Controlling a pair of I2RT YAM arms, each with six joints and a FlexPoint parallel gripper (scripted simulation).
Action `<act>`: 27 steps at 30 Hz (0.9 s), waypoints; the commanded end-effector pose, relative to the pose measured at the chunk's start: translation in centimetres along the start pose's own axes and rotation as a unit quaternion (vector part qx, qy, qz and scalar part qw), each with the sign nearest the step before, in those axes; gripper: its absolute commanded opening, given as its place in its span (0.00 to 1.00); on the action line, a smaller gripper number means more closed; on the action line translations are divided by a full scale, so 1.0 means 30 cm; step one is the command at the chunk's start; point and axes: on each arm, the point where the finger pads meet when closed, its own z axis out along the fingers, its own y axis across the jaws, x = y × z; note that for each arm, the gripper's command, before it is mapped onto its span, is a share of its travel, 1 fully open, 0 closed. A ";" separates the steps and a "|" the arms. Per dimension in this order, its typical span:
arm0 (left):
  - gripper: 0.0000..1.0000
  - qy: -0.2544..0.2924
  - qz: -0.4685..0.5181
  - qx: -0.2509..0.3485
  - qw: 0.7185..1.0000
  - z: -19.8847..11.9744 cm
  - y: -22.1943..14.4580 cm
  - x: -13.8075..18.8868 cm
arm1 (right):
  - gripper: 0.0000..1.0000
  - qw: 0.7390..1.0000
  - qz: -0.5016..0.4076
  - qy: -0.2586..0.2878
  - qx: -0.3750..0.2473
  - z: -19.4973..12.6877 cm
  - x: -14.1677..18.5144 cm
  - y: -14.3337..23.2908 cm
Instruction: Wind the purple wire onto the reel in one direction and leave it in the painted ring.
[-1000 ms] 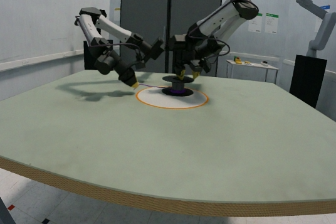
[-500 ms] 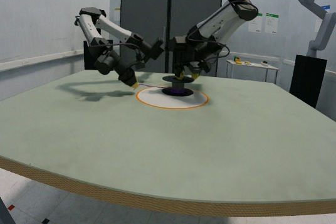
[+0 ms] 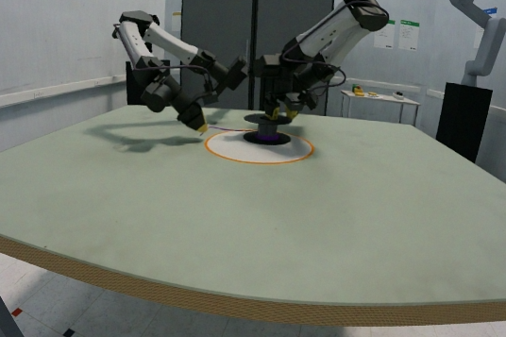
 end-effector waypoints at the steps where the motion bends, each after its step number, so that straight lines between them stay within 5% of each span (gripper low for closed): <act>1: 0.49 -0.008 -0.001 0.009 1.000 0.005 -0.021 -0.010 | 0.00 1.000 0.004 0.008 0.013 -0.027 0.023 -0.014; 8: 0.49 -0.009 0.032 0.009 0.999 0.004 -0.020 -0.025 | 0.00 1.000 0.005 0.006 0.012 -0.027 0.020 -0.016; 18: 0.49 -0.010 0.205 0.007 0.979 0.001 -0.042 -0.120 | 0.00 1.000 0.019 -0.018 0.014 0.010 -0.026 -0.012; 27: 0.49 -0.010 0.463 0.000 0.886 -0.003 -0.152 -0.242 | 0.00 0.993 0.052 -0.088 0.056 0.081 -0.104 -0.022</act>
